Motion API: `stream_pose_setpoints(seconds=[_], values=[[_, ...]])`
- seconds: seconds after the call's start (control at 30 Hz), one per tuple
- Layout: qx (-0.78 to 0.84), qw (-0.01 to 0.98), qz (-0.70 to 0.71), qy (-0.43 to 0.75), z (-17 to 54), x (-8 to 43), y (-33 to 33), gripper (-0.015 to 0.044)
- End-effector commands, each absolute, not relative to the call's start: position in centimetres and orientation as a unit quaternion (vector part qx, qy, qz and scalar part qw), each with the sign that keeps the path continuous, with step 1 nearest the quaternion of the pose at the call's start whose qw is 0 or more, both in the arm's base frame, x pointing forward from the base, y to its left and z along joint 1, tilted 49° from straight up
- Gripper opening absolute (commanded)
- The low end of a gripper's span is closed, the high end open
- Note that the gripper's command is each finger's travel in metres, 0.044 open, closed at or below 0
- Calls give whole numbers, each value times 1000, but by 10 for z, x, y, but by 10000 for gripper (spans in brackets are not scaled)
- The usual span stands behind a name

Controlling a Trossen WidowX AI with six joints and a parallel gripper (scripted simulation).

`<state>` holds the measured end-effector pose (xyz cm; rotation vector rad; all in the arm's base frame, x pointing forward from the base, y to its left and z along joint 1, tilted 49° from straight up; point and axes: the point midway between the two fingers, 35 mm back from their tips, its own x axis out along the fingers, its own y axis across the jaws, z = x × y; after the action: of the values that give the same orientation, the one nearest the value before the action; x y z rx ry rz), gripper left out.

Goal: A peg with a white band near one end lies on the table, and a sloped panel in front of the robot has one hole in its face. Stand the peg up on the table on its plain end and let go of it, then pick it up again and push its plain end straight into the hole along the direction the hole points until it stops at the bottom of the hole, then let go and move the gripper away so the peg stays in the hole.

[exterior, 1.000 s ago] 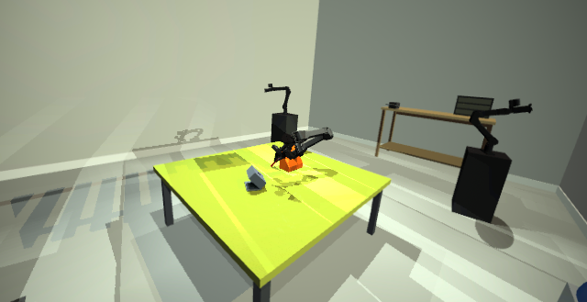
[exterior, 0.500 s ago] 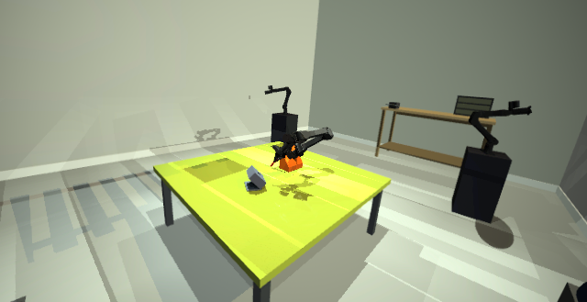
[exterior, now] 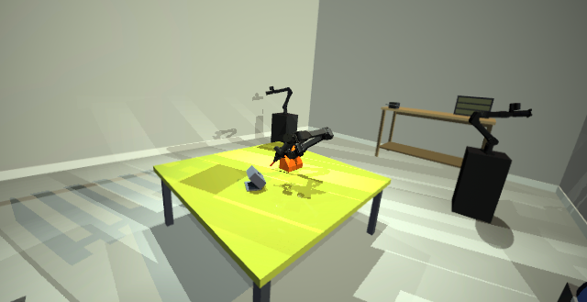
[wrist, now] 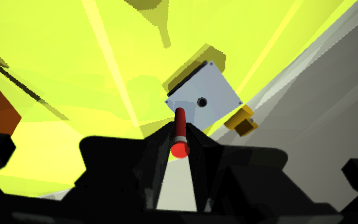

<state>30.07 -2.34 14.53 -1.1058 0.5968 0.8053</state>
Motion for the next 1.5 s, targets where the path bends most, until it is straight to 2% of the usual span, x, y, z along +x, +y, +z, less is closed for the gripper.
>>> stream_pose_setpoints(seconds=[0.0,0.8,1.47], values=[[-521,724,367,264,146,302,-24,0],[-616,658,378,214,152,308,-26,0],[-702,579,381,165,141,334,-24,0]])
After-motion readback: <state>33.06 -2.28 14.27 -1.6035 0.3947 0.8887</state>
